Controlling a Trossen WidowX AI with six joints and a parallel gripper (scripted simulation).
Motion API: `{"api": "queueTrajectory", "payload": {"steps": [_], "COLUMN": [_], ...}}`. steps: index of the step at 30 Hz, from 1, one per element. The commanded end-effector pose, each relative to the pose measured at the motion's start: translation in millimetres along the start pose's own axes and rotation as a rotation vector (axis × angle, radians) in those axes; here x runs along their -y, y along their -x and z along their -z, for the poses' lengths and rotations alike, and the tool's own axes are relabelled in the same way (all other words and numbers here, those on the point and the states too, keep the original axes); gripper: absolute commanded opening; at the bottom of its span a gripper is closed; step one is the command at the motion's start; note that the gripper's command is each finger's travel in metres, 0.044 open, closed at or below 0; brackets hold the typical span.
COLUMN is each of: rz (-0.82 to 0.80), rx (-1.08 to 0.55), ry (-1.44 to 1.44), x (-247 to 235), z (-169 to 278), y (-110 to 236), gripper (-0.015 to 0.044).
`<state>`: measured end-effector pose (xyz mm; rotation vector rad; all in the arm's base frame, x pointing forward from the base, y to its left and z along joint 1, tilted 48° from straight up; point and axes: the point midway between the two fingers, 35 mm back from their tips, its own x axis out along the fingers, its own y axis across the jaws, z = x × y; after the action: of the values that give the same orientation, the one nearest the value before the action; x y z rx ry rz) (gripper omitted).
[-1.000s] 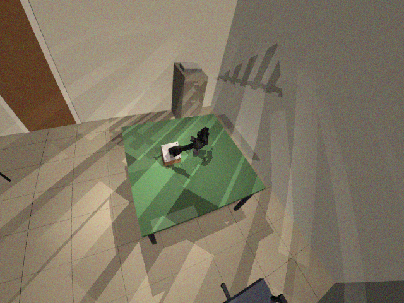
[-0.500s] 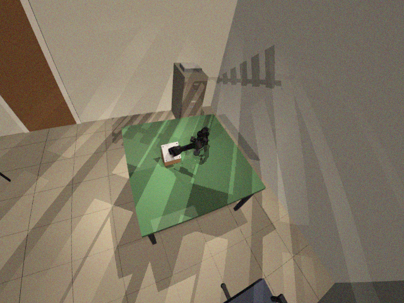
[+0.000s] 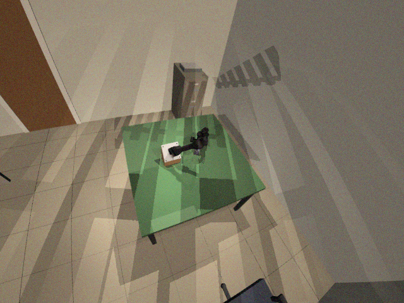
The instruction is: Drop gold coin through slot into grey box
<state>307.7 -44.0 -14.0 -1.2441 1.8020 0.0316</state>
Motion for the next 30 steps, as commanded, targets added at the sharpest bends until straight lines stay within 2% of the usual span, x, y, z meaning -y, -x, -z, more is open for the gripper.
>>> {"api": "queueTrajectory", "payload": {"steps": [1, 24, 30], "rz": [0.002, 0.002, 0.0], "rx": [-0.008, -0.008, -0.001], "ry": [0.009, 0.007, -0.001], "x": [-2.0, -1.8, -0.6], "z": [2.3, 2.3, 0.7], "y": [-3.0, -13.4, -10.9], "gripper": [0.0, 0.0, 0.0158]}}
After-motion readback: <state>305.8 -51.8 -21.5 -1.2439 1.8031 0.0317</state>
